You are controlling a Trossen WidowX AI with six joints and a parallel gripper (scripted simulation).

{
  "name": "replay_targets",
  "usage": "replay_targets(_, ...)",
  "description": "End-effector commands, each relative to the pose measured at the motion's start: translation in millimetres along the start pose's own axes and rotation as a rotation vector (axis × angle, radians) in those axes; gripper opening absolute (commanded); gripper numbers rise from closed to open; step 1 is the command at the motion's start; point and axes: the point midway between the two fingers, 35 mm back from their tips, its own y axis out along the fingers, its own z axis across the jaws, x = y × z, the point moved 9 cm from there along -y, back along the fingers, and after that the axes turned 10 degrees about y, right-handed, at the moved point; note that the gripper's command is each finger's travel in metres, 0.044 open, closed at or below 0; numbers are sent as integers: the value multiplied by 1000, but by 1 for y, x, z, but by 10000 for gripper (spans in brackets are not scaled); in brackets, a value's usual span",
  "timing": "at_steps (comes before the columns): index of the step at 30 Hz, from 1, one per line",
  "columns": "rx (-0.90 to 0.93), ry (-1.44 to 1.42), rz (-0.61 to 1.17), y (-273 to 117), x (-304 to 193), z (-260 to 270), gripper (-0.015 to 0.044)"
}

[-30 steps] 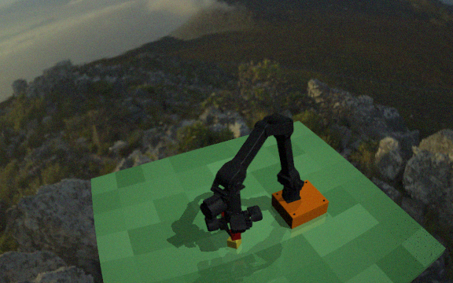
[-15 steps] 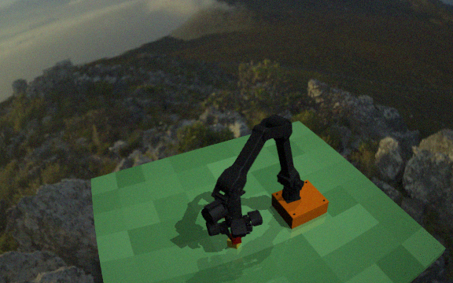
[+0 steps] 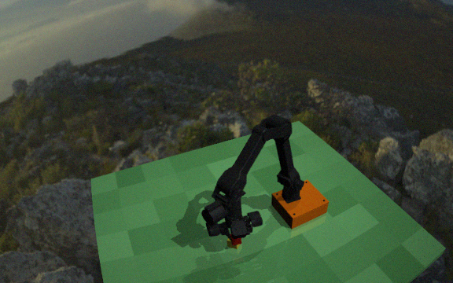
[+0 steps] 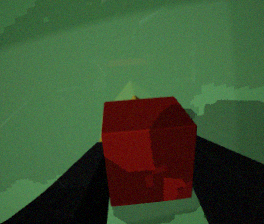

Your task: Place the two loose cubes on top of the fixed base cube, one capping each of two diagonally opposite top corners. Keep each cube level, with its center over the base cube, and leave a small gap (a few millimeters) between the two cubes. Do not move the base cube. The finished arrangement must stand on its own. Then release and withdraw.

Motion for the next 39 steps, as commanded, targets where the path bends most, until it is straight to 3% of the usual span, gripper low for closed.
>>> replay_targets(1, -4, -3, 1, 0, 0, 0, 105)
replay_targets(7, -4, -3, 1, 0, 0, 0, 105)
replay_targets(11, -4, -3, 1, 0, 0, 0, 205)
replay_targets(39, 0, 0, 0, -30, 0, 0, 205)
